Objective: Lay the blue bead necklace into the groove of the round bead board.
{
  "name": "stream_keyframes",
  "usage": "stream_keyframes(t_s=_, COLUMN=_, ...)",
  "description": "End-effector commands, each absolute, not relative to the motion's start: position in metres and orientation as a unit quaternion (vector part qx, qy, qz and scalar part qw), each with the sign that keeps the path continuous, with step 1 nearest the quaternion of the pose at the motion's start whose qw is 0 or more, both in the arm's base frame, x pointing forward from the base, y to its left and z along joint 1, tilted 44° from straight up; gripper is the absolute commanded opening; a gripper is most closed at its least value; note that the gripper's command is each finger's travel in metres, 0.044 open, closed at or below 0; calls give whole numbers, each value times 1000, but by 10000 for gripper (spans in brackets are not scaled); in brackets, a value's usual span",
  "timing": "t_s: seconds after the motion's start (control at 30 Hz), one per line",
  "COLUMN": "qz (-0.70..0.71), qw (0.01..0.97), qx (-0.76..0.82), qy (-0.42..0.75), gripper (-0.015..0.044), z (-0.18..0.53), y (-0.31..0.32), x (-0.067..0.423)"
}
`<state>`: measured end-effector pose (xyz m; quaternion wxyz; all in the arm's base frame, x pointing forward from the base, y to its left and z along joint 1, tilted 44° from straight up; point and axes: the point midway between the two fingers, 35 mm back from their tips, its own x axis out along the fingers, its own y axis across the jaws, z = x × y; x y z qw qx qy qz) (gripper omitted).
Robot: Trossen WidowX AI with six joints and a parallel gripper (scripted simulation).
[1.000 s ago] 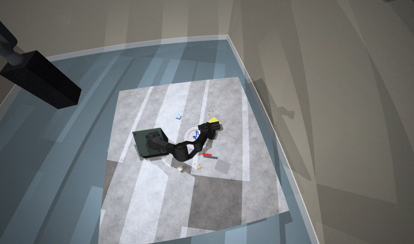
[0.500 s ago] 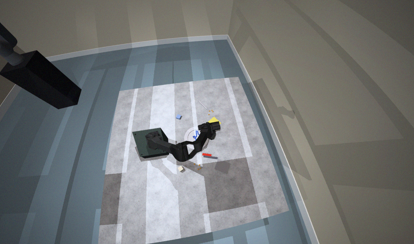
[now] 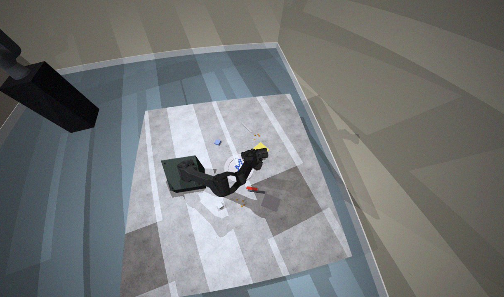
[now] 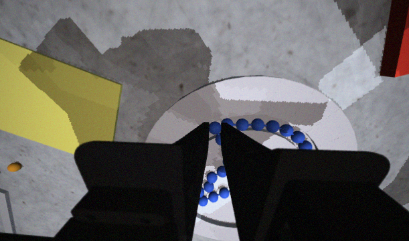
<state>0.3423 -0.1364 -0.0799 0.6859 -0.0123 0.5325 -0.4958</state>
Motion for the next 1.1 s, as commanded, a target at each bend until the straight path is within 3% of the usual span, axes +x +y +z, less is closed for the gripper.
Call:
stream_keyframes(t_s=0.0, qz=-496, qw=682, qx=-15, qy=537, gripper=0, z=-83, y=-137, x=340)
stream_keyframes(t_s=0.13, qz=-496, qw=682, qx=-15, qy=537, gripper=0, z=-83, y=-137, x=340)
stream_keyframes(t_s=0.7, qz=-496, qw=683, qx=-14, qy=536, gripper=440, z=-79, y=-135, x=341)
stream_keyframes(t_s=1.07, qz=-496, qw=682, qx=-15, qy=537, gripper=440, z=-77, y=-132, x=341)
